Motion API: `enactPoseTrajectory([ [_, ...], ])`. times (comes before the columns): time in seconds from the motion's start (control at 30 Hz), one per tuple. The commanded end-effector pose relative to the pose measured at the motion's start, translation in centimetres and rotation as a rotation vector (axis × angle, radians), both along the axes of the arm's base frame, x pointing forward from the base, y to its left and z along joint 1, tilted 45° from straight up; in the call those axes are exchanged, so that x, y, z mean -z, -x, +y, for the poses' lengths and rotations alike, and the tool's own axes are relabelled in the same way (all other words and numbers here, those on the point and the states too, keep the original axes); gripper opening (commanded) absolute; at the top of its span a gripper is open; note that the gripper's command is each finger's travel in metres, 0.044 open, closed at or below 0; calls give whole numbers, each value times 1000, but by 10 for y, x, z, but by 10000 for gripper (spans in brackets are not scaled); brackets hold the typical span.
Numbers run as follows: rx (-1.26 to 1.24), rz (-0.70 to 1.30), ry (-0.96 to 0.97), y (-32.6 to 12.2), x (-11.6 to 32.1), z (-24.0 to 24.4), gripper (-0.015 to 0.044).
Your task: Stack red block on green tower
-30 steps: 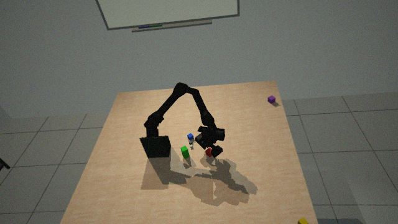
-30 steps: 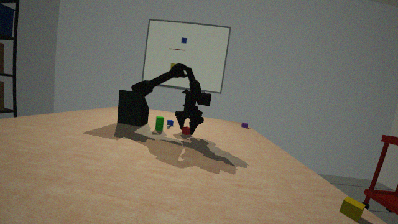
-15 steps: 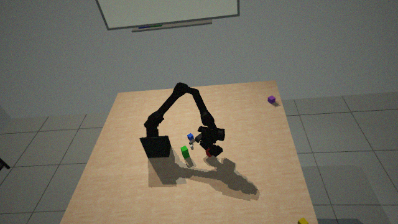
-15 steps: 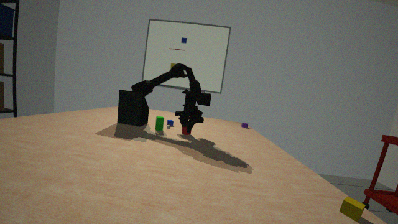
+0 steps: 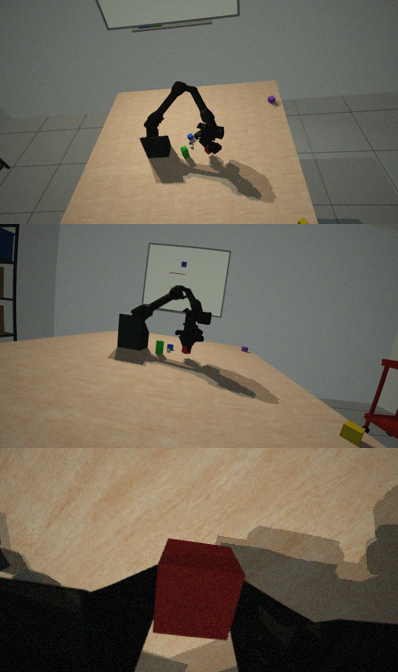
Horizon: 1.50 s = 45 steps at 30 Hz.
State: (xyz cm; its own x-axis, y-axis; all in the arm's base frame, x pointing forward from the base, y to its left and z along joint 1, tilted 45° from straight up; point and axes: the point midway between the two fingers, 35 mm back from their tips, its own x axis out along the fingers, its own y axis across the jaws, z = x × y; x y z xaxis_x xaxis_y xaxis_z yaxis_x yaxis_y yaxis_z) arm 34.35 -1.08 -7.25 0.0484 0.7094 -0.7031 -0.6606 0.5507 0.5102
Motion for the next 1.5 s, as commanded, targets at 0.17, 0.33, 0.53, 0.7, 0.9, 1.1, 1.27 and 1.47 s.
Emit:
enactPoseTrajectory([
  [0.17, 0, -13, 8, -1, -33, -33, 0],
  [0.33, 0, -13, 9, 1, -49, -50, 0],
  [0.53, 0, -13, 9, 2, -63, -64, 0],
  [0.7, 1, -12, 8, 2, -62, -64, 0],
  [0.9, 1, -12, 12, 17, -62, -67, 0],
  [1.1, 2, -10, 16, 43, -62, -71, 0],
  [1.27, 2, -9, 17, 65, -61, -71, 0],
  [1.47, 2, -7, 17, 91, -61, -70, 0],
])
